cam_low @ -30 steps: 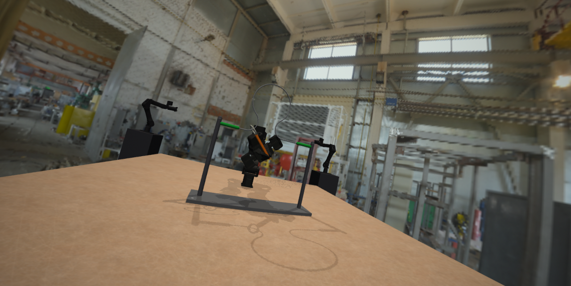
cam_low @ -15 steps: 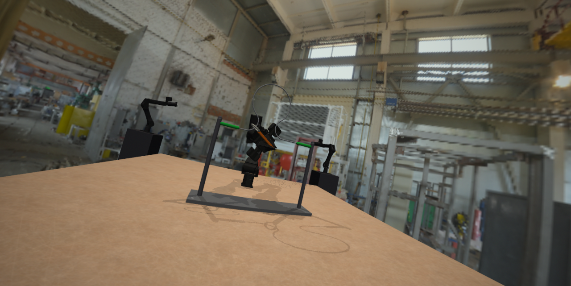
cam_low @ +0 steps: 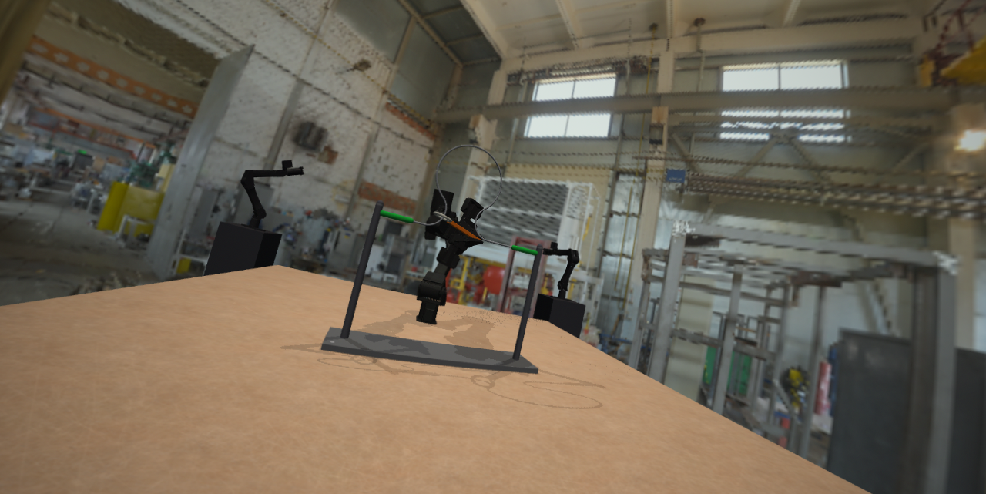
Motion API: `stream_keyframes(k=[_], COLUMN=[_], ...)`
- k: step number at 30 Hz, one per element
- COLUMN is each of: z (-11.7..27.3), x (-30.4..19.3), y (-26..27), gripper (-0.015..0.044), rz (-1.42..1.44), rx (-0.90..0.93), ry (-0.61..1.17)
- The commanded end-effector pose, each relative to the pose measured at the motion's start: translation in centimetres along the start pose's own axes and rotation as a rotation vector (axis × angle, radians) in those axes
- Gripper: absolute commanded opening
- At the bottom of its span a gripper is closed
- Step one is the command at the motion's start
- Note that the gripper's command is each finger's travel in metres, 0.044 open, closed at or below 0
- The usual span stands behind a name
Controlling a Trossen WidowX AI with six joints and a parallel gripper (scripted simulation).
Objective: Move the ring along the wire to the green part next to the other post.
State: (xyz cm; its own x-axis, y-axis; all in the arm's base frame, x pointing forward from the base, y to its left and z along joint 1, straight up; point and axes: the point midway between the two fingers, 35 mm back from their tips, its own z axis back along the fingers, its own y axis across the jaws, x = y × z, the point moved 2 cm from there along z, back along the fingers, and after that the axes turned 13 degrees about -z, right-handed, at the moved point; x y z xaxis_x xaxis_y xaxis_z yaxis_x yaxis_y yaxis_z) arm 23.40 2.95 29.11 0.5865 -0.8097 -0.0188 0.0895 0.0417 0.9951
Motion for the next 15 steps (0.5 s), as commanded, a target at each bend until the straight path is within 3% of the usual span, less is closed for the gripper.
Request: stream_keyframes(k=[1,15], z=[0.1,0.4], x=[-0.3,-0.5], y=[1.1,4.6], gripper=[-0.015,-0.015], rz=[-0.046,-0.277], rx=[0.035,0.161], ry=[0.012,0.04])
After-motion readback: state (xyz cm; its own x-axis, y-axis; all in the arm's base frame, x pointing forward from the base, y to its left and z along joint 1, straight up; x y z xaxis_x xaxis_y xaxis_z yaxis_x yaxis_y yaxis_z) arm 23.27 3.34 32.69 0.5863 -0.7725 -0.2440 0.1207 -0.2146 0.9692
